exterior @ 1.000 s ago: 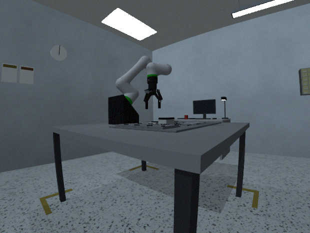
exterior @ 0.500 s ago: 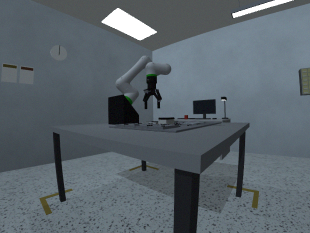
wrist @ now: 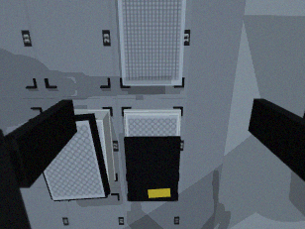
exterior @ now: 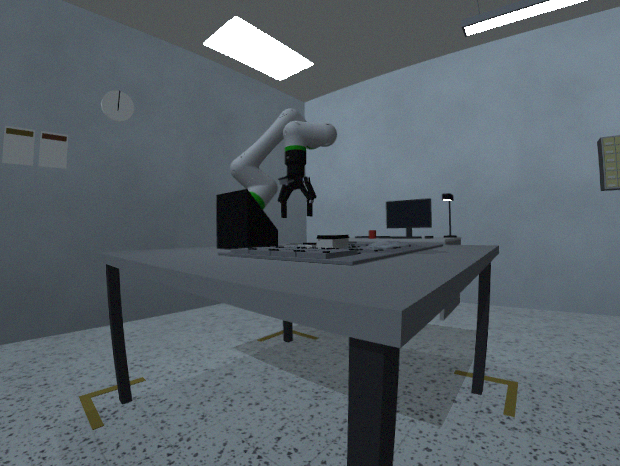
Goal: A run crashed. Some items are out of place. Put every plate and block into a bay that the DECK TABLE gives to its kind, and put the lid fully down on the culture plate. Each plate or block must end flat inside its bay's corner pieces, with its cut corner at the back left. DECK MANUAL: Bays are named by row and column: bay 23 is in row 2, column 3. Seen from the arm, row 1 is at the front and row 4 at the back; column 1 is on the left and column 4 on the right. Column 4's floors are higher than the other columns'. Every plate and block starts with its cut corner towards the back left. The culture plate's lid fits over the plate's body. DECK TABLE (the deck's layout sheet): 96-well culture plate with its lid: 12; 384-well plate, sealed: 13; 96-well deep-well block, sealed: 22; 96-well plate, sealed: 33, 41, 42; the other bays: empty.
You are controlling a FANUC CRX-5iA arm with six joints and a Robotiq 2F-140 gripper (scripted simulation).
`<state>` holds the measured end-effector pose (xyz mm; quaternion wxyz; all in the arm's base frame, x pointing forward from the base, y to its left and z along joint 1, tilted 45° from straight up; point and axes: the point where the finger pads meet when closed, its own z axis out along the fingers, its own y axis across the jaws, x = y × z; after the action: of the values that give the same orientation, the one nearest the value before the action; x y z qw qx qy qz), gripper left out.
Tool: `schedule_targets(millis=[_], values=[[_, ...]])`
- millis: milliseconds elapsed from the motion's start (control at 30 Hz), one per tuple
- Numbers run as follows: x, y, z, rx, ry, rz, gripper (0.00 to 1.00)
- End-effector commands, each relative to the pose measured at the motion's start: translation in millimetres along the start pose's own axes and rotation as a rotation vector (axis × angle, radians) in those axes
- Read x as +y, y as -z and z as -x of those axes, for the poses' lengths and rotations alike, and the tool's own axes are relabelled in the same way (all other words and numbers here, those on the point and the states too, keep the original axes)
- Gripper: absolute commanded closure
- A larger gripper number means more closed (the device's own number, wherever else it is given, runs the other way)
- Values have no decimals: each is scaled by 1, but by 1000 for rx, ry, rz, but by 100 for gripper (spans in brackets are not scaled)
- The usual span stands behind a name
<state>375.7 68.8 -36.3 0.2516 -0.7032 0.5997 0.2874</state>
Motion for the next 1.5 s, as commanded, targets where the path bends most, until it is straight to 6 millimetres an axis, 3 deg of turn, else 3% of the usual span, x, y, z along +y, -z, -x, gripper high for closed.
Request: schedule_targets(millis=[0,800,1467], values=[[-1,1,-16,1,1,-1,0],[-1,1,-104,1,1,-1,0],[-1,1,-104,1,1,-1,0]])
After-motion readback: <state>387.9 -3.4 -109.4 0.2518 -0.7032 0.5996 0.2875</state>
